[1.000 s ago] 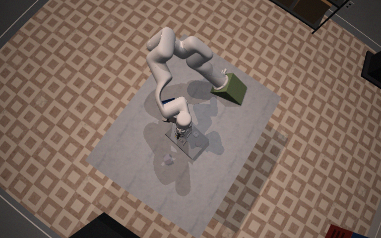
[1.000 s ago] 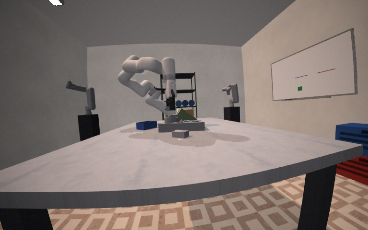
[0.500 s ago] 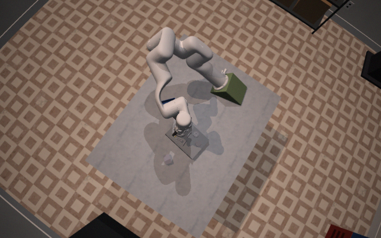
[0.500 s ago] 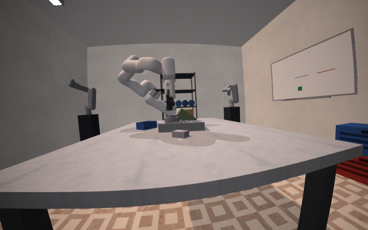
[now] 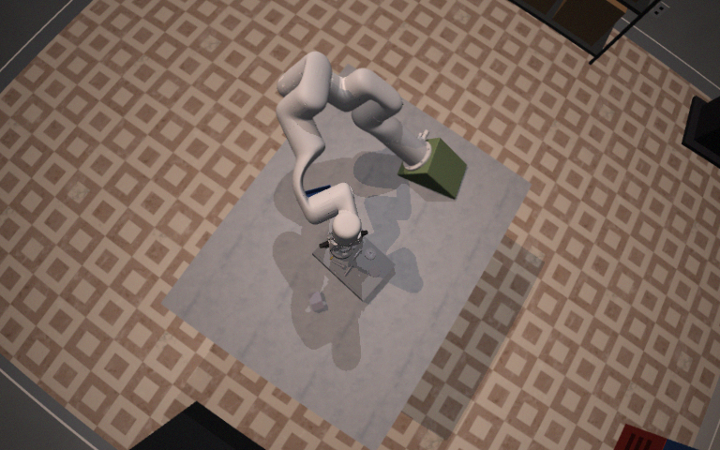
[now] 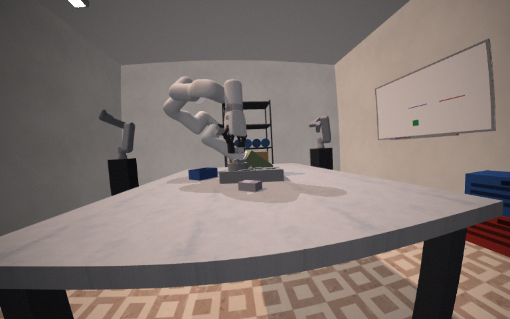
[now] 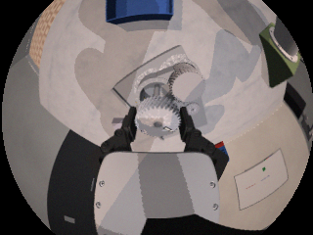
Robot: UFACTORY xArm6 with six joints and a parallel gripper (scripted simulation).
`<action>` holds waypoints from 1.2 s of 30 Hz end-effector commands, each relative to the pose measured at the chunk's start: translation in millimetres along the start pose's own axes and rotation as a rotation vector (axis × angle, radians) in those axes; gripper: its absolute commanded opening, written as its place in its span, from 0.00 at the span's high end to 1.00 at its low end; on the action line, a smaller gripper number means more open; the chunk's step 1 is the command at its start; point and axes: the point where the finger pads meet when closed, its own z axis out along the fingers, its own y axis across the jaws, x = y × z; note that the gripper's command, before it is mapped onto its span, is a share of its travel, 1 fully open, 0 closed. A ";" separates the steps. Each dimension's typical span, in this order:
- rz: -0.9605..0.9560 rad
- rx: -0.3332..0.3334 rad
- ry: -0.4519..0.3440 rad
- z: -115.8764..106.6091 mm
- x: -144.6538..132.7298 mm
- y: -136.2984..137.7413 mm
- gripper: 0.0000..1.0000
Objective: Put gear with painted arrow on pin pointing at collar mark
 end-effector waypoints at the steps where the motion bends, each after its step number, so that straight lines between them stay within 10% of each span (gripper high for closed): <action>1: 0.188 0.014 -0.003 -1.3 -0.7 -0.6 1.00; 36: 0.904 0.013 -0.008 -1.3 -0.7 -0.6 1.00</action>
